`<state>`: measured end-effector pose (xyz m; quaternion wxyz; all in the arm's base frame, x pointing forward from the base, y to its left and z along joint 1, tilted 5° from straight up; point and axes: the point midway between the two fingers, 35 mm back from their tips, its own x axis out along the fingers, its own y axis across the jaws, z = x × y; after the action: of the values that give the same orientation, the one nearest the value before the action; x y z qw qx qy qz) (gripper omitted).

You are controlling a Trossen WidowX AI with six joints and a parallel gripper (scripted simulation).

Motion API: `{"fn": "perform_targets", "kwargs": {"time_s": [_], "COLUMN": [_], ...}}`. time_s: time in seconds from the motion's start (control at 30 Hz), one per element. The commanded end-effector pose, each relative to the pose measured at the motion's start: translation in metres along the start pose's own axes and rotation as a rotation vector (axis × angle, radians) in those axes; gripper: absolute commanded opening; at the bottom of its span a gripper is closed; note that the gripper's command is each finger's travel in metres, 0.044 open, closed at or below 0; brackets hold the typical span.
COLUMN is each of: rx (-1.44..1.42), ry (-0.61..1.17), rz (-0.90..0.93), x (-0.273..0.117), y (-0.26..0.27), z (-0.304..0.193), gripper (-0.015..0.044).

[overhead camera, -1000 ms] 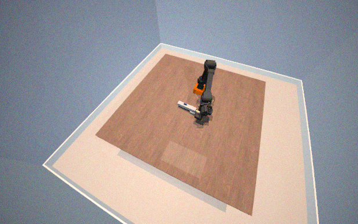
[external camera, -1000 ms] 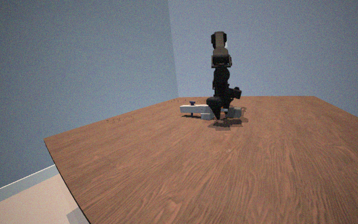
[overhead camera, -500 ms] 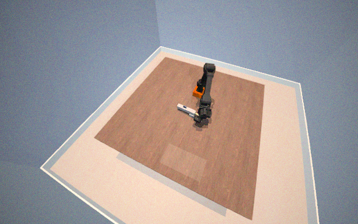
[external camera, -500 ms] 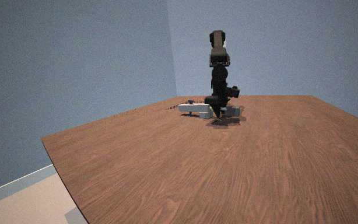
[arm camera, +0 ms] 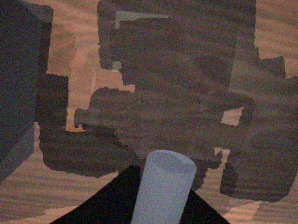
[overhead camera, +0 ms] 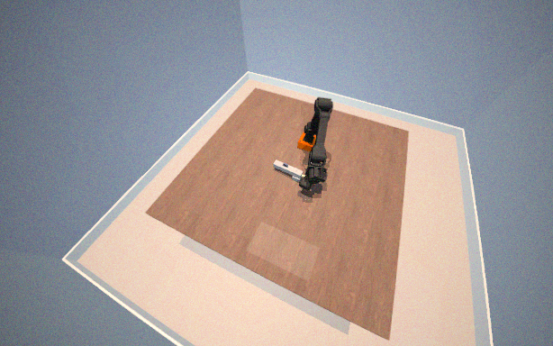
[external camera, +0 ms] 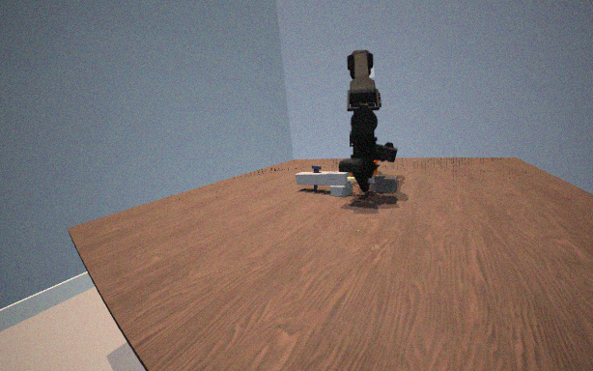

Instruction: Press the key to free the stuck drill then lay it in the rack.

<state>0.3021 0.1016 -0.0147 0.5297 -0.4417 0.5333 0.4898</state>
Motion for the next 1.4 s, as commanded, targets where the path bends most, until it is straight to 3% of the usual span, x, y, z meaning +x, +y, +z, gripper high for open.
{"fn": "perform_targets", "kwargs": {"time_s": [0.0,1.37], "rx": [-0.005,-0.005], "ry": [0.001,0.000], "rz": [0.001,0.001], "x": [-0.002,-0.005], "y": [0.001,0.000], "z": [0.000,0.015], "gripper": [0.0000,0.0000]}}
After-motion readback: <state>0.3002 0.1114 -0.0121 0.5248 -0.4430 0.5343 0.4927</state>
